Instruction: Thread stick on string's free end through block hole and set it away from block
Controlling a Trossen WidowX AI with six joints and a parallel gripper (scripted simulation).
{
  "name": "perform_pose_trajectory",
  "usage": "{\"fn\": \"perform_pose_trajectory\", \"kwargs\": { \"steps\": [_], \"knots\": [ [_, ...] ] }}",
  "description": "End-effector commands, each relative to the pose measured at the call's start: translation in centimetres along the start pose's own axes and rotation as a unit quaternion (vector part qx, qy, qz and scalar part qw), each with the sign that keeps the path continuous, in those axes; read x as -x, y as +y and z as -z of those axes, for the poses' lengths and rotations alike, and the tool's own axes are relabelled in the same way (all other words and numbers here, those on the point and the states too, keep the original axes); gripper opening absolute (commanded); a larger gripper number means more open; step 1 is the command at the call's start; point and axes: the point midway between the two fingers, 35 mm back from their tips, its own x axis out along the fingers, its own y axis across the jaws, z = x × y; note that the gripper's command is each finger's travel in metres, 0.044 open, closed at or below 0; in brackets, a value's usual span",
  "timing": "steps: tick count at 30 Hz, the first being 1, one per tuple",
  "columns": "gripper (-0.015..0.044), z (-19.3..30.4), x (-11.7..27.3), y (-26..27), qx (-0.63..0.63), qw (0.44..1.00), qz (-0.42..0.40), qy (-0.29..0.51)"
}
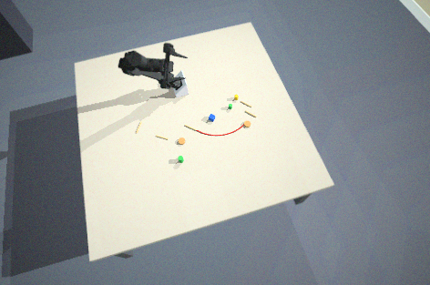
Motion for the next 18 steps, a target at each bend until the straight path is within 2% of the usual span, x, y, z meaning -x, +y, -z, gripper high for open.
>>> {"fn": "perform_pose_trajectory", "kwargs": {
  "steps": [1,4,11,18],
  "knots": [
    [0.0426,0.0,0.0,0.0,0.0,1.0,0.0,0.0],
    [0.044,-0.7,-0.8,0.5,-0.02,1.0,-0.009,-0.012],
    [0.044,-8.5,-7.7,5.4,-0.207,0.964,-0.122,-0.118],
    [0.044,-18.7,-12.0,10.6,-0.374,0.862,-0.283,-0.19]
  ]
}}
